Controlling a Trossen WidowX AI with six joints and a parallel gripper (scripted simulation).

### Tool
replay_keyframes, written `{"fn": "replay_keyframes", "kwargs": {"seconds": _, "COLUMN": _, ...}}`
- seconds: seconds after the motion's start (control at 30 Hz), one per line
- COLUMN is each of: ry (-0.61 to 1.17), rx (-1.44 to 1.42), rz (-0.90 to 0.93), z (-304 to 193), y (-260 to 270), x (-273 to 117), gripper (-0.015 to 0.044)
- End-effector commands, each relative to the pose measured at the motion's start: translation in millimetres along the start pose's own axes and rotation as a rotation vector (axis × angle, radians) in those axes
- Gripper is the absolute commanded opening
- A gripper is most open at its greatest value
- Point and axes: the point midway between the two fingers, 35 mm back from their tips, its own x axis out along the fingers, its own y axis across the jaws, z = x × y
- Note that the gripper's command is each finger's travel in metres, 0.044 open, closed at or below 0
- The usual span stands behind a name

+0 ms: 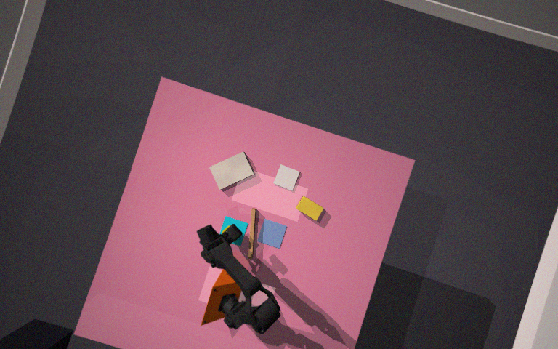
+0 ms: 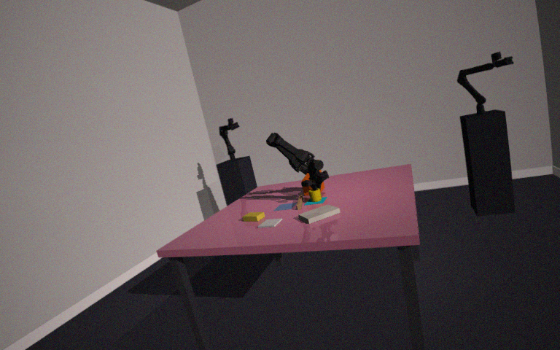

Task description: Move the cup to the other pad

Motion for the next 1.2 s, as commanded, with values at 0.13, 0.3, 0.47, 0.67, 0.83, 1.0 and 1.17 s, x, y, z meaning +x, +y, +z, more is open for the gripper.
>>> {"fn": "replay_keyframes", "kwargs": {"seconds": 0.13, "ry": 0.0, "rx": 0.001, "rz": 0.0, "z": 0.0, "y": -0.1, "x": -0.6, "gripper": 0.0147}}
{"fn": "replay_keyframes", "kwargs": {"seconds": 0.3, "ry": 0.0, "rx": 0.0, "rz": 0.0, "z": 0.6, "y": -0.3, "x": -5.5, "gripper": 0.0147}}
{"fn": "replay_keyframes", "kwargs": {"seconds": 0.47, "ry": -0.001, "rx": -0.001, "rz": 0.0, "z": 1.1, "y": -0.5, "x": -13.2, "gripper": 0.0147}}
{"fn": "replay_keyframes", "kwargs": {"seconds": 0.67, "ry": 0.0, "rx": -0.002, "rz": 0.0, "z": 1.5, "y": -0.5, "x": -22.6, "gripper": 0.0147}}
{"fn": "replay_keyframes", "kwargs": {"seconds": 0.83, "ry": 0.0, "rx": -0.002, "rz": 0.0, "z": 1.6, "y": -0.5, "x": -30.6, "gripper": 0.0147}}
{"fn": "replay_keyframes", "kwargs": {"seconds": 1.0, "ry": 0.001, "rx": -0.003, "rz": -0.001, "z": 1.4, "y": -0.4, "x": -38.6, "gripper": 0.0147}}
{"fn": "replay_keyframes", "kwargs": {"seconds": 1.17, "ry": 0.002, "rx": -0.004, "rz": -0.001, "z": 0.8, "y": -0.2, "x": -46.8, "gripper": 0.0147}}
